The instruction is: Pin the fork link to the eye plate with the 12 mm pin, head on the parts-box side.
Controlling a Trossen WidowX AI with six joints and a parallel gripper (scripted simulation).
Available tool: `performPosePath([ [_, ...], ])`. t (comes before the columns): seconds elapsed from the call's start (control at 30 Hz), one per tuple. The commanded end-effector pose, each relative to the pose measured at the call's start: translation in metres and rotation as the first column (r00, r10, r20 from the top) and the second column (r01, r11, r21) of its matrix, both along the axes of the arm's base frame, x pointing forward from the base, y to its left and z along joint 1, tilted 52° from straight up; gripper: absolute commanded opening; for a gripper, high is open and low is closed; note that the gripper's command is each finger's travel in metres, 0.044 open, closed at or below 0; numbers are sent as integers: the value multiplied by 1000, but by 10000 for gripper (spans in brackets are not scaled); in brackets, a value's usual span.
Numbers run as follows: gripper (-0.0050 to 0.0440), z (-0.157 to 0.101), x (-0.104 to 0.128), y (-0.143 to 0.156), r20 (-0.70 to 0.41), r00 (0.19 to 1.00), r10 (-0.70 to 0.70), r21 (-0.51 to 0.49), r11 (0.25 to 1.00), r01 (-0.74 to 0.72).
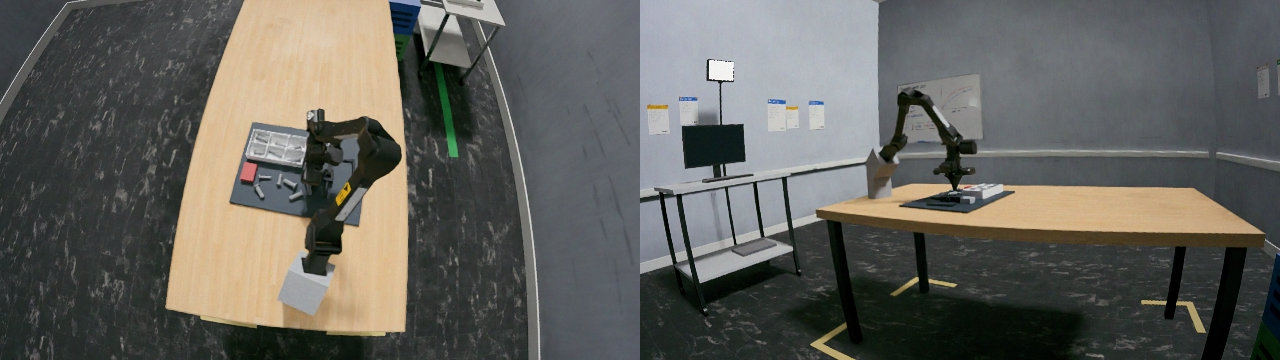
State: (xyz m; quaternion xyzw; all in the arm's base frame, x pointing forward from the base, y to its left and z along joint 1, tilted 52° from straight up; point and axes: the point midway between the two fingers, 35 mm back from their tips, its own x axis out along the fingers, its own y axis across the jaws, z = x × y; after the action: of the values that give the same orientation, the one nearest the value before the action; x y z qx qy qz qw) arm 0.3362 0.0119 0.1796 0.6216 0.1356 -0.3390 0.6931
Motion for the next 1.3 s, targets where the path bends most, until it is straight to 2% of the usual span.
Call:
performPosePath([
  [0.0,-50,-1,2,-1,2,1000,3,1,1000,-3],
  [1.27,-50,-19,26,-10,8,1000,2,2,1000,-2],
])
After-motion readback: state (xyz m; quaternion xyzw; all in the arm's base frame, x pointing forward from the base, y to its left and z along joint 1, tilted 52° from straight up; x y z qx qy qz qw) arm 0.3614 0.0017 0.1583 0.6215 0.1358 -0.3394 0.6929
